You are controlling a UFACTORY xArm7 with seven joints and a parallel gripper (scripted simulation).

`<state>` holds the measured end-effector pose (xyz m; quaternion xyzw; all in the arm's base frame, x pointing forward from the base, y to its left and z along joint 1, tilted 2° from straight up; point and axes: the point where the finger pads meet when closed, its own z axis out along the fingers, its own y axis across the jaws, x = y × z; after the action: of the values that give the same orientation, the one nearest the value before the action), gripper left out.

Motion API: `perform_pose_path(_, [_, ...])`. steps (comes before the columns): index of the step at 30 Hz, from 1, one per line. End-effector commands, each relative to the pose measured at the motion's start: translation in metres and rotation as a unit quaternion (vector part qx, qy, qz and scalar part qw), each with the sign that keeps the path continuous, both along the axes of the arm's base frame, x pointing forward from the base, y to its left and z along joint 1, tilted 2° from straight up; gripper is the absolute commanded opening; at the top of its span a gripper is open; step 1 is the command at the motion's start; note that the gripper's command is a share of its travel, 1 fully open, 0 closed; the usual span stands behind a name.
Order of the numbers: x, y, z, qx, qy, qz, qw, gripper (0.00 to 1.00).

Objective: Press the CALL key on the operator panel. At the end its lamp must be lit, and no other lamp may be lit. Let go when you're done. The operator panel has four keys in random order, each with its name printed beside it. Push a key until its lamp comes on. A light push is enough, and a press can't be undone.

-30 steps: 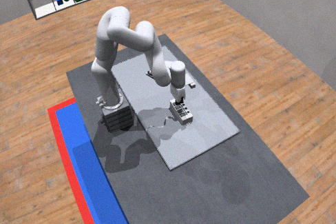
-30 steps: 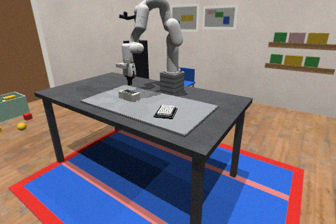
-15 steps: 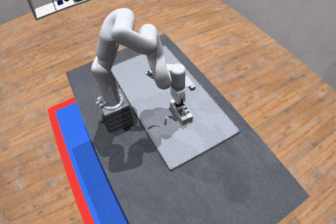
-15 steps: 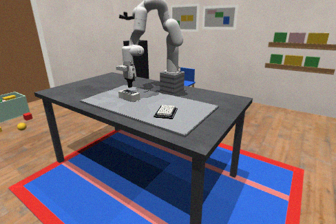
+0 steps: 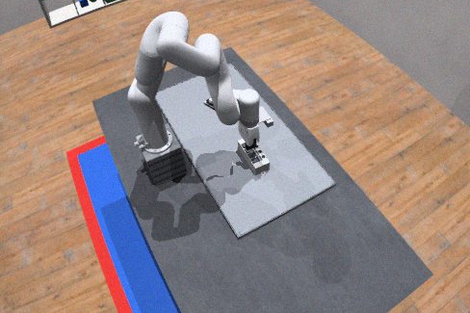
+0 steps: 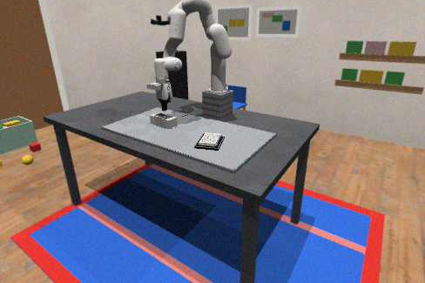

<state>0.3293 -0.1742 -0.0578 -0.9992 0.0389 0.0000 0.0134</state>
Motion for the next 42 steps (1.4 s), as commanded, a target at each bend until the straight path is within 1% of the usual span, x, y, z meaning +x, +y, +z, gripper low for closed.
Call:
perform_pose_path(1, [0.002,-0.001,0.001,-0.001,-0.002,0.0,1.0,0.0])
perform_pose_path(35, [0.002,-0.001,0.001,-0.001,-0.002,0.0,1.0,0.0])
perform_pose_path(42, [0.002,0.028,0.021,-0.001,-0.002,0.0,1.0,0.0])
